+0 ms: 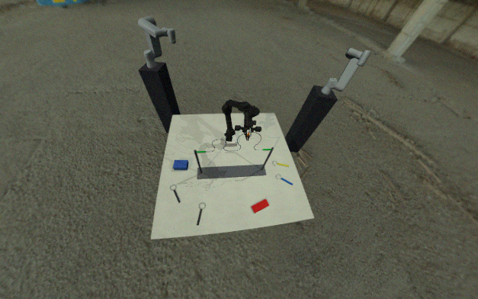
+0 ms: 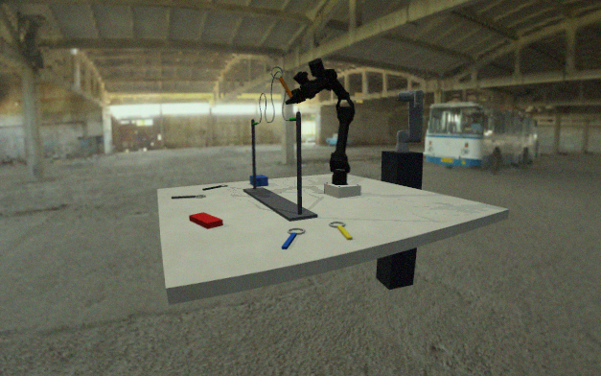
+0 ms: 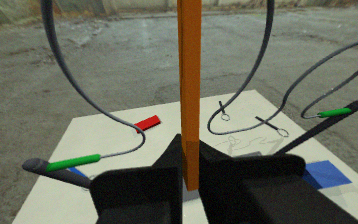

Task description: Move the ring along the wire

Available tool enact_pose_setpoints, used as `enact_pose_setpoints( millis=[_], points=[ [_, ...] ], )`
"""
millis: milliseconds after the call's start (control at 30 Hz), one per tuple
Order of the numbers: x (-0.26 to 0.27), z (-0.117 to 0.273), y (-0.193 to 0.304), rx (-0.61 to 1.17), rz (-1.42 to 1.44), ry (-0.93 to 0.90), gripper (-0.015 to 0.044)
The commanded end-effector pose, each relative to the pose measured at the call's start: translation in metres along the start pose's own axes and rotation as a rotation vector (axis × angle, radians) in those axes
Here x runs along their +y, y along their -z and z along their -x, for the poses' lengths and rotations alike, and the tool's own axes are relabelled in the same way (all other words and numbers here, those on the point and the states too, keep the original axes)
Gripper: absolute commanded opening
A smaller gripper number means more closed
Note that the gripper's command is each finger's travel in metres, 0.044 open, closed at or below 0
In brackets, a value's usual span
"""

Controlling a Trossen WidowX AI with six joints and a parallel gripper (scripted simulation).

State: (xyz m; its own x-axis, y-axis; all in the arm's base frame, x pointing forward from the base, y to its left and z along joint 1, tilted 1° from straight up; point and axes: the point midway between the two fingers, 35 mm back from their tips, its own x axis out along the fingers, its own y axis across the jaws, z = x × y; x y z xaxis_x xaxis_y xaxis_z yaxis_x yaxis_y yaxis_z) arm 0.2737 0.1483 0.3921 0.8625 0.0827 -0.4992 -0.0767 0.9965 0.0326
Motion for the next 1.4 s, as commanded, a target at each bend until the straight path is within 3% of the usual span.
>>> enact_pose_setpoints(
  millis=[0,1367],
  points=[
    [-0.002,0.000,0.000,-0.007,0.041,0.024,-0.0150],
    [-0.018,0.000,-0.004,-0.065,0.483,0.273,-0.0150]
  ],
)
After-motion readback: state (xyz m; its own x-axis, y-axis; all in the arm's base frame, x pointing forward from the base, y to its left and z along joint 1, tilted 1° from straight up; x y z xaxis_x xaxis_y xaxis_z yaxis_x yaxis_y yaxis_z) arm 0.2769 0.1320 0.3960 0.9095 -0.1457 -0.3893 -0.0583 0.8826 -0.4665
